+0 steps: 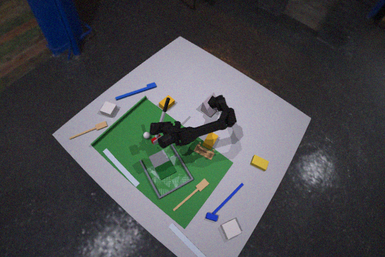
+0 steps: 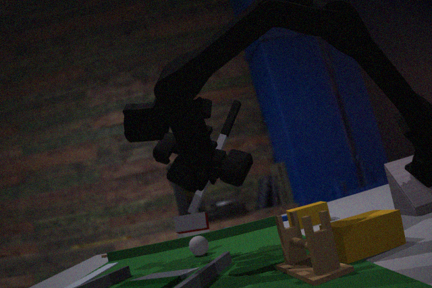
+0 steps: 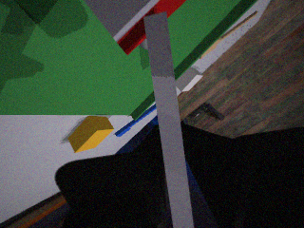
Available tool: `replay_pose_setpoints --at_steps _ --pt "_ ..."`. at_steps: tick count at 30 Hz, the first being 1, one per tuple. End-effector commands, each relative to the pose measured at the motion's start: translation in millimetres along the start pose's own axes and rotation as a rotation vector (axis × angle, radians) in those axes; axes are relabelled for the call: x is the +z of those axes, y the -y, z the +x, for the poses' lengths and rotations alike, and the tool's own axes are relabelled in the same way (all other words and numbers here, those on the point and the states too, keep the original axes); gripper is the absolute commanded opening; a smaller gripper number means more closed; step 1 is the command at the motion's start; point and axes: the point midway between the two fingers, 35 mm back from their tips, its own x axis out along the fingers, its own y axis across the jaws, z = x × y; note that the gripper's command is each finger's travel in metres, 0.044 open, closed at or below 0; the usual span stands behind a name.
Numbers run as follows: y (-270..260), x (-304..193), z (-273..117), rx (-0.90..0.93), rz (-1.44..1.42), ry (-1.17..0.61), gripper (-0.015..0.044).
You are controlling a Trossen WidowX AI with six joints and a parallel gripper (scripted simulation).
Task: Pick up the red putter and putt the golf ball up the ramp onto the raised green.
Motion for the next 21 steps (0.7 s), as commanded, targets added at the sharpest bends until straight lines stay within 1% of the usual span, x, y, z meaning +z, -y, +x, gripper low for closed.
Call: replay_pose_setpoints --at_steps 1,12,21 --pt "16 -17 24 -0.015 0.058 -0.095 0.0000" --pt "35 -57 83 -0.030 0.154 -0.312 0.0000" --pt "36 -60 86 -0.031 0.160 -0.326 0.0000"
